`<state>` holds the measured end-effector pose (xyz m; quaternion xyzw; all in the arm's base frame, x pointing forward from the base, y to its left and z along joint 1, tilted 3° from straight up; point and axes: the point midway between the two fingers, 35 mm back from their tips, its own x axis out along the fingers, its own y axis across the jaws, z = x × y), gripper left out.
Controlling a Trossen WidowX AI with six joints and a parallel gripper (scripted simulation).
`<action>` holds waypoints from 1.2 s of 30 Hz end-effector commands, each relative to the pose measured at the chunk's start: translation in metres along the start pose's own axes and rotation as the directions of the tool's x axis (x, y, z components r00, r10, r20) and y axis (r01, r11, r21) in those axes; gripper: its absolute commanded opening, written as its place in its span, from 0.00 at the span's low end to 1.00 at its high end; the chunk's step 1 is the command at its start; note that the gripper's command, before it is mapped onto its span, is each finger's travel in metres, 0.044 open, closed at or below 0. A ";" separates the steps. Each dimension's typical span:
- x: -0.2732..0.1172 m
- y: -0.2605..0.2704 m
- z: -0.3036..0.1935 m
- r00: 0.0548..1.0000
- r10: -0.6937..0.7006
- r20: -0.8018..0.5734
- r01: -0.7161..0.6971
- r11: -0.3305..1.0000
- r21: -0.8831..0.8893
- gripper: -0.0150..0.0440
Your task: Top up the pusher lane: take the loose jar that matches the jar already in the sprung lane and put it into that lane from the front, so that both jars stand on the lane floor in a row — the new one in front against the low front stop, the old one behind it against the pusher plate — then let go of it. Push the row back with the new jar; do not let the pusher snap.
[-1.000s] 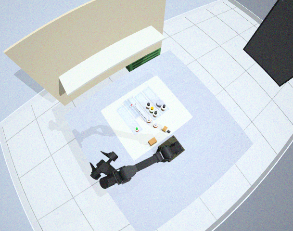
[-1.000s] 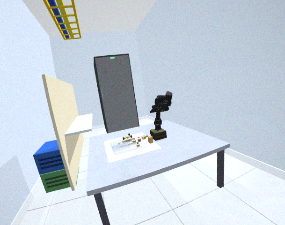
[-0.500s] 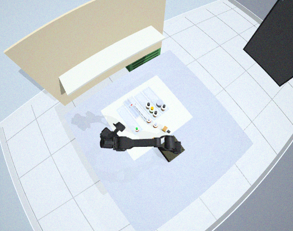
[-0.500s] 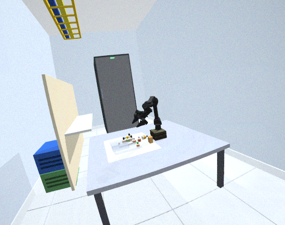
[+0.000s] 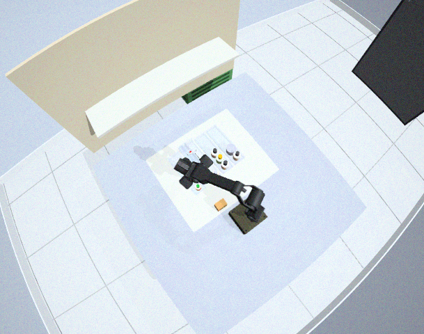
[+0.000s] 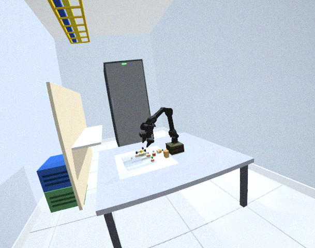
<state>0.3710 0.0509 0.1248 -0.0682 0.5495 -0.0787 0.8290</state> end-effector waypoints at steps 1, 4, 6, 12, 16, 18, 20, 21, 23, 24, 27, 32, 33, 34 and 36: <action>0.025 -0.043 -0.053 0.980 0.066 -0.186 -0.057 0.997 0.053 1.00; 0.035 -0.065 -0.092 0.947 0.138 -0.290 -0.108 0.987 0.120 1.00; 0.039 -0.078 -0.118 0.918 0.197 -0.345 -0.143 0.974 0.175 1.00; 0.041 -0.088 -0.136 0.894 0.243 -0.375 -0.169 0.961 0.219 1.00; 0.042 -0.090 -0.137 0.894 0.243 -0.375 -0.169 0.961 0.219 1.00; 0.044 -0.090 -0.137 0.894 0.243 -0.375 -0.169 0.961 0.218 1.00; 0.061 -0.086 -0.144 0.894 0.243 -0.375 -0.169 0.961 0.219 1.00; 0.067 -0.084 -0.147 0.894 0.243 -0.376 -0.169 0.961 0.219 1.00; 0.070 -0.083 -0.148 0.894 0.243 -0.376 -0.169 0.961 0.219 1.00; 0.070 -0.083 -0.148 0.894 0.243 -0.376 -0.169 0.961 0.219 1.00; 0.073 -0.083 -0.150 0.894 0.243 -0.376 -0.169 0.961 0.219 1.00; 0.085 -0.081 -0.155 0.894 0.243 -0.376 -0.169 0.961 0.219 1.00; 0.088 -0.080 -0.156 0.894 0.243 -0.376 -0.169 0.961 0.219 1.00; 0.089 -0.079 -0.157 0.894 0.243 -0.376 -0.169 0.961 0.219 1.00; 0.089 -0.079 -0.157 0.894 0.243 -0.376 -0.169 0.961 0.219 1.00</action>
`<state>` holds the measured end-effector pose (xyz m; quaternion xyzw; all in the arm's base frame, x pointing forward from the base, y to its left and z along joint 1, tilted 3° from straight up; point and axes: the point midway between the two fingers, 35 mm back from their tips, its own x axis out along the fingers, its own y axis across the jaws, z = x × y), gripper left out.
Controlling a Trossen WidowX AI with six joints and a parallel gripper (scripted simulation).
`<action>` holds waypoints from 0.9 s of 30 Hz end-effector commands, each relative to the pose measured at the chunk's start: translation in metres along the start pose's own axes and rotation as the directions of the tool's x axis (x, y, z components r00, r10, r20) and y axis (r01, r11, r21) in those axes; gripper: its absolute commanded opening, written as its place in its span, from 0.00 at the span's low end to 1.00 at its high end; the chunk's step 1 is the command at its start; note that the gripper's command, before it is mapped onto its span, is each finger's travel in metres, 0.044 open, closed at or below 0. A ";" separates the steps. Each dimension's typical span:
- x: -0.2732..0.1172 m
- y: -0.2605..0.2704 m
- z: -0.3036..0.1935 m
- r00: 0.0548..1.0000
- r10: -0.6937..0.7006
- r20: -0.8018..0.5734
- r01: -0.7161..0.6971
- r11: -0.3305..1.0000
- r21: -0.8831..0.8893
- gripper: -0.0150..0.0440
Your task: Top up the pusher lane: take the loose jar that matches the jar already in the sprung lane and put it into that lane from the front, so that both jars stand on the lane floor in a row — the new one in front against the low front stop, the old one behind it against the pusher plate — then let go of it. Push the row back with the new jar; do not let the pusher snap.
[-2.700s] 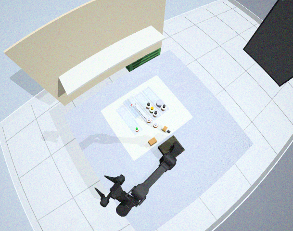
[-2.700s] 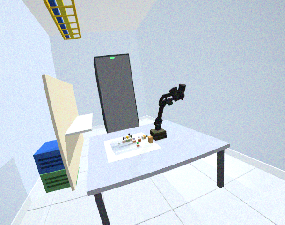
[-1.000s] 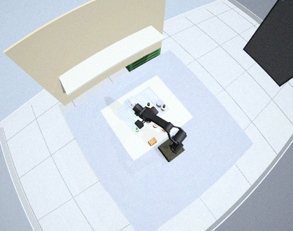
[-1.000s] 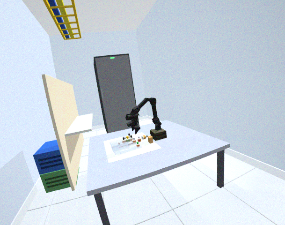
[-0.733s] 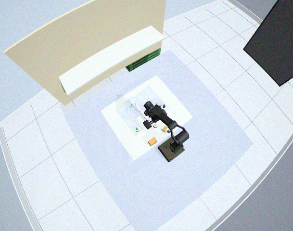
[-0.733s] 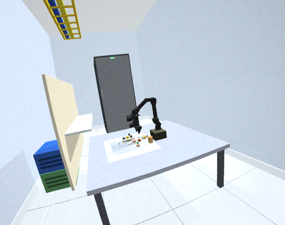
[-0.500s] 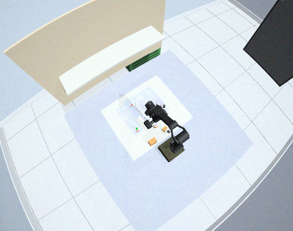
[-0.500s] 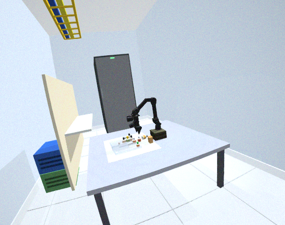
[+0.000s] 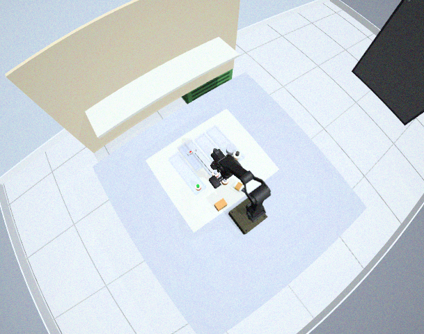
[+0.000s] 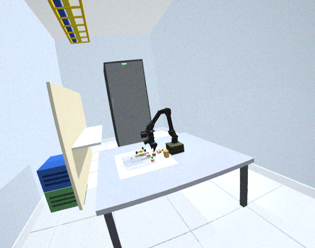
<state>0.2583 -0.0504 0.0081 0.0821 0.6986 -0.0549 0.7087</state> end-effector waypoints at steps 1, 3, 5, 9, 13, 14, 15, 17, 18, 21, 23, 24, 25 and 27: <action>0.008 0.000 -0.002 1.000 0.005 -0.009 -0.005 1.000 -0.003 1.00; 0.009 0.000 -0.002 1.000 0.005 -0.009 -0.005 1.000 -0.003 1.00; 0.012 0.001 -0.002 1.000 0.005 -0.009 -0.005 1.000 -0.003 1.00; 0.019 0.001 -0.002 1.000 0.005 -0.009 -0.005 1.000 -0.003 1.00; 0.025 0.001 -0.002 1.000 0.005 -0.009 -0.005 1.000 -0.002 1.00; 0.027 0.001 -0.002 1.000 0.005 -0.009 -0.005 1.000 -0.002 1.00; 0.028 0.001 -0.002 1.000 0.005 -0.009 -0.005 1.000 -0.002 1.00; 0.031 0.001 -0.002 1.000 0.005 -0.009 -0.005 1.000 -0.002 1.00; 0.033 0.001 -0.002 1.000 0.005 -0.009 -0.005 1.000 -0.002 1.00; 0.038 0.001 -0.002 1.000 0.005 -0.009 -0.005 1.000 -0.002 1.00; 0.041 0.001 -0.003 1.000 0.005 -0.009 -0.006 1.000 -0.002 1.00; 0.041 0.001 -0.003 1.000 0.005 -0.009 -0.006 1.000 -0.002 1.00; 0.041 0.001 -0.003 1.000 0.005 -0.009 -0.006 1.000 -0.002 1.00; 0.041 0.001 -0.003 1.000 0.005 -0.009 -0.006 1.000 -0.002 0.91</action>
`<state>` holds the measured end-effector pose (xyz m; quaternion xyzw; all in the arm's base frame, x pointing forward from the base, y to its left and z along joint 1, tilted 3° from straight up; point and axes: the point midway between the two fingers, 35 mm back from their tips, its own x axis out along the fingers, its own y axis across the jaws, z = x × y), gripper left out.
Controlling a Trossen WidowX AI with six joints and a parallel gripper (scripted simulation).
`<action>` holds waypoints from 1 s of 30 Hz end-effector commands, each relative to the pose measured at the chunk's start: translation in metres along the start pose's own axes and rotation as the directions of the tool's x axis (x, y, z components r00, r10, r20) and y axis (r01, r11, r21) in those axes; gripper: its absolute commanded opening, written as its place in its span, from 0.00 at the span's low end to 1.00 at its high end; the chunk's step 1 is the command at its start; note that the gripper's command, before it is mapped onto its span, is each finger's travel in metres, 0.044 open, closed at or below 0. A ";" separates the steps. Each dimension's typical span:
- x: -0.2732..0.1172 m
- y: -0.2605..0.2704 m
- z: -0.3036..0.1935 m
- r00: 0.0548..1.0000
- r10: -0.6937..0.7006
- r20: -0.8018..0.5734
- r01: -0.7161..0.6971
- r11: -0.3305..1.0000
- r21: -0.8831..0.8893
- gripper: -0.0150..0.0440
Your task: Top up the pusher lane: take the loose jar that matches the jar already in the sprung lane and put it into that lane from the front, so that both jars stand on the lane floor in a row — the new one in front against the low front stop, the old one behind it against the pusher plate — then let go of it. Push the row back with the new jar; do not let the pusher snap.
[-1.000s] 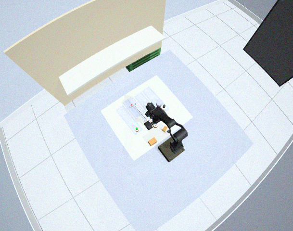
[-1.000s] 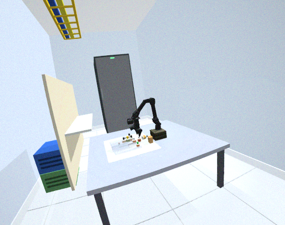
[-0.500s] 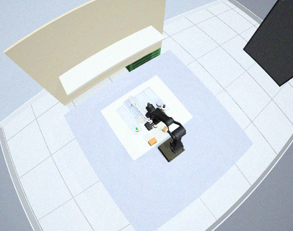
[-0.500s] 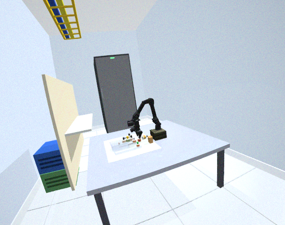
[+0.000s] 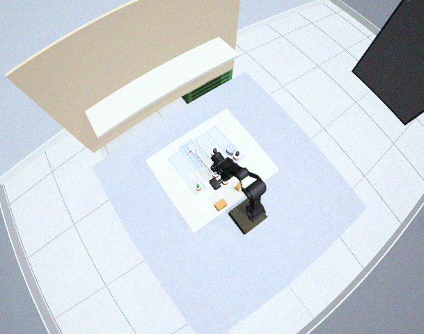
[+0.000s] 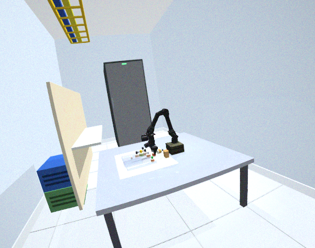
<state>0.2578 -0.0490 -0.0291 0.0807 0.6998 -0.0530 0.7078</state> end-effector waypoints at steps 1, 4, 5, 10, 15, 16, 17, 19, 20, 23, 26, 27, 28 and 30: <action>0.004 0.001 -0.002 1.000 0.005 -0.006 -0.005 1.000 0.002 0.87; 0.004 0.001 -0.002 1.000 0.005 -0.006 -0.005 1.000 0.002 0.73; 0.004 0.001 -0.002 1.000 0.005 -0.006 -0.005 1.000 0.002 0.69; 0.004 0.001 -0.002 1.000 0.005 -0.006 -0.005 1.000 0.002 0.53; 0.004 0.001 -0.002 1.000 0.005 -0.006 -0.005 1.000 0.002 0.48; 0.004 0.001 -0.002 1.000 0.005 -0.006 -0.005 1.000 0.002 0.43; 0.004 0.001 -0.002 1.000 0.005 -0.006 -0.005 1.000 0.002 0.39; 0.000 -0.001 -0.001 1.000 0.004 -0.007 -0.004 1.000 0.004 0.30; -0.003 -0.002 -0.001 1.000 0.003 -0.007 -0.003 1.000 0.005 0.25; -0.017 -0.008 -0.001 1.000 -0.001 -0.010 0.002 1.000 0.012 0.25; -0.032 -0.007 0.001 1.000 -0.002 -0.010 0.002 1.000 0.012 0.25; -0.037 -0.006 0.002 1.000 -0.001 -0.010 0.001 1.000 0.012 0.25; -0.043 -0.005 0.004 1.000 -0.001 -0.009 0.001 1.000 0.011 0.25; -0.055 -0.003 0.006 1.000 0.001 -0.008 -0.001 1.000 0.009 0.25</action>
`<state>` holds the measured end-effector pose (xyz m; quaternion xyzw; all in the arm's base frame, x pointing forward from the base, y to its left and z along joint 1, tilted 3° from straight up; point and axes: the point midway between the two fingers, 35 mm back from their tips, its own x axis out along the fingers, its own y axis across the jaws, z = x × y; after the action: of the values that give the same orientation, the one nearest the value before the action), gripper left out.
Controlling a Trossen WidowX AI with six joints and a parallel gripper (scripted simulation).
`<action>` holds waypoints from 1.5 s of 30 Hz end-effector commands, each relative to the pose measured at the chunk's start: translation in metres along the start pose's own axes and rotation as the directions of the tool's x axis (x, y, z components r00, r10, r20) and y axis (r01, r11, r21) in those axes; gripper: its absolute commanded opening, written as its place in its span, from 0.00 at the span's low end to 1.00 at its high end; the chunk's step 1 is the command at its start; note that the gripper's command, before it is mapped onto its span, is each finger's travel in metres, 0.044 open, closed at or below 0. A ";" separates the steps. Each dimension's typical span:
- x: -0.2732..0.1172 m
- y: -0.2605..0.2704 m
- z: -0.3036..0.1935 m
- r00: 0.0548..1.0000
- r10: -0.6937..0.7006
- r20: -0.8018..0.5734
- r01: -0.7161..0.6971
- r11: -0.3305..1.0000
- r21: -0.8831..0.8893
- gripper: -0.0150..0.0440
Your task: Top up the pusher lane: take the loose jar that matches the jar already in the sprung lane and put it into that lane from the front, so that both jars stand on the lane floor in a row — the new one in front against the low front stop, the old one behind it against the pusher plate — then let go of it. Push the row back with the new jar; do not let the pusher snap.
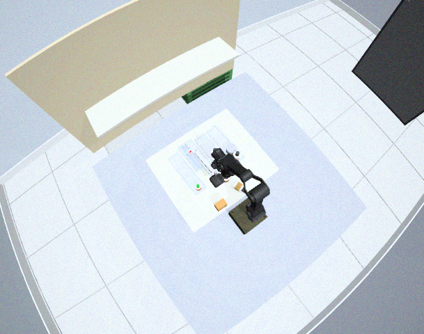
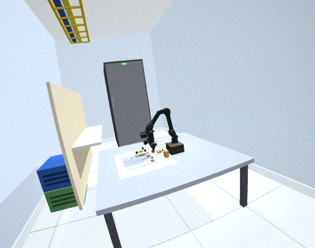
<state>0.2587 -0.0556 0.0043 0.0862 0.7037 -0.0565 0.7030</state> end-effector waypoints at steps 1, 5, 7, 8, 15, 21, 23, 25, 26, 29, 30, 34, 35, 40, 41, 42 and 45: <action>-0.028 0.004 0.004 1.000 0.000 0.005 0.001 1.000 -0.005 0.25; -0.054 0.009 0.005 1.000 0.002 0.007 -0.002 1.000 -0.009 0.25; -0.065 0.012 0.004 1.000 0.003 0.007 -0.003 1.000 -0.011 0.25; -0.069 0.012 0.004 1.000 0.004 0.008 -0.004 1.000 -0.011 0.25; -0.061 0.014 0.007 1.000 0.004 0.008 -0.004 1.000 -0.019 0.25; -0.026 0.023 0.014 1.000 0.005 0.008 -0.004 0.999 -0.051 0.25; -0.019 0.024 0.015 1.000 0.005 0.008 -0.005 0.998 -0.057 0.25; -0.018 0.025 0.015 1.000 0.005 0.008 -0.005 0.998 -0.058 0.25; -0.018 0.025 0.015 1.000 0.005 0.008 -0.005 0.998 -0.058 0.25; -0.015 0.025 0.015 1.000 0.005 0.008 -0.005 0.998 -0.058 0.25; -0.013 0.025 0.015 1.000 0.005 0.008 -0.005 0.998 -0.058 0.25; 0.000 0.025 0.016 1.000 0.005 0.008 -0.005 0.998 -0.058 0.25; 0.003 0.025 0.016 1.000 0.005 0.008 -0.005 0.998 -0.058 0.25; 0.006 0.025 0.016 1.000 0.005 0.008 -0.005 0.998 -0.058 0.25; 0.006 0.025 0.016 1.000 0.005 0.008 -0.005 0.998 -0.058 0.25; 0.006 0.025 0.016 1.000 0.005 0.008 -0.005 0.998 -0.058 0.25; 0.006 0.025 0.017 1.000 0.005 0.008 -0.005 0.998 -0.058 0.25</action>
<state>0.2794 -0.0352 0.0013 0.0645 0.7017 -0.0354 0.7087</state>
